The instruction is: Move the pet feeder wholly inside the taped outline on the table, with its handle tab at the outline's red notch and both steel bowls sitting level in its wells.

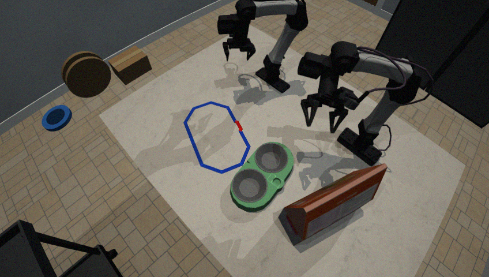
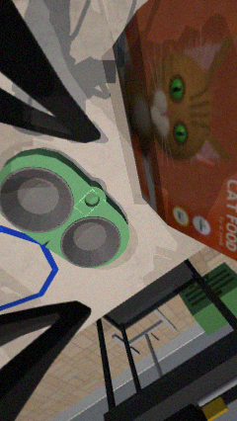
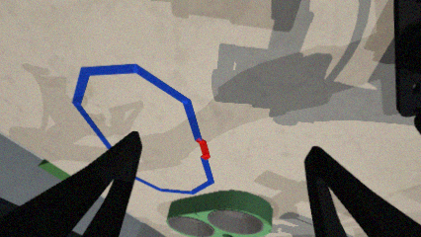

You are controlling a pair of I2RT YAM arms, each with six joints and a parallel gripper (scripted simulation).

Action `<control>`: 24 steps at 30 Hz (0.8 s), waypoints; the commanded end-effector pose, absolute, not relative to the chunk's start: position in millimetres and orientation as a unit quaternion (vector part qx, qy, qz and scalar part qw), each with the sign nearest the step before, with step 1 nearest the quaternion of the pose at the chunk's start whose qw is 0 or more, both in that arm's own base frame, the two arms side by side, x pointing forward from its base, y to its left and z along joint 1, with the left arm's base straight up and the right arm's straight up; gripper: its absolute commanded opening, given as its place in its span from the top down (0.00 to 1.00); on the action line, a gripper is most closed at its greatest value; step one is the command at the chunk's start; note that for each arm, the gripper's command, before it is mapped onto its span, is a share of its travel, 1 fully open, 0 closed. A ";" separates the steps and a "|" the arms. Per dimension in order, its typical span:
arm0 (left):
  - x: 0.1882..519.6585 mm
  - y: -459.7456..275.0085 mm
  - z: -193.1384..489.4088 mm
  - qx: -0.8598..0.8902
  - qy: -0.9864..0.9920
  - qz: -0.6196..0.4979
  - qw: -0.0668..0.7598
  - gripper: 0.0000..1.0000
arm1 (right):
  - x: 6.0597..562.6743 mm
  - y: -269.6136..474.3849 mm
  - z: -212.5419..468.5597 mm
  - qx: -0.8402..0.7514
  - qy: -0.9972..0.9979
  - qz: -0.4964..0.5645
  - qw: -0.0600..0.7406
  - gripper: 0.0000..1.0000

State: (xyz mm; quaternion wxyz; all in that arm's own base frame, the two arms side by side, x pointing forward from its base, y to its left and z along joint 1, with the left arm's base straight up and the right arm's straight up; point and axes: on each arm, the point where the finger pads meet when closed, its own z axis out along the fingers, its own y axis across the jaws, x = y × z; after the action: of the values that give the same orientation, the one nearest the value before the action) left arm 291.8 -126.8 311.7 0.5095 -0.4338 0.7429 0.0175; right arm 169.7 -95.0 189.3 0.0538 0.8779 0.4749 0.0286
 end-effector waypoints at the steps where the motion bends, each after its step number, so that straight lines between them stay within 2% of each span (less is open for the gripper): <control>1: 291.6 -126.2 315.9 -0.437 0.740 0.011 0.512 0.00 | 170.7 -96.0 192.4 0.877 0.475 0.032 0.061 0.00; 18: 291.6 -126.2 315.9 -0.437 0.740 0.011 0.512 0.00 | 170.7 -96.0 192.4 0.877 0.475 0.032 0.061 0.00; 24: 291.0 -117.1 305.2 -0.413 0.774 0.028 0.478 0.00 | 208.9 -104.2 198.6 0.818 0.562 0.050 0.111 0.00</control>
State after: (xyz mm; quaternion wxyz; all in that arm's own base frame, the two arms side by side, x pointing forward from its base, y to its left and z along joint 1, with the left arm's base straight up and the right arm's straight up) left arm 292.1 -125.3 309.3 0.5004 -0.4231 0.7549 0.0265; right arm 178.1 -95.9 190.4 0.0669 0.8603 0.5043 0.0325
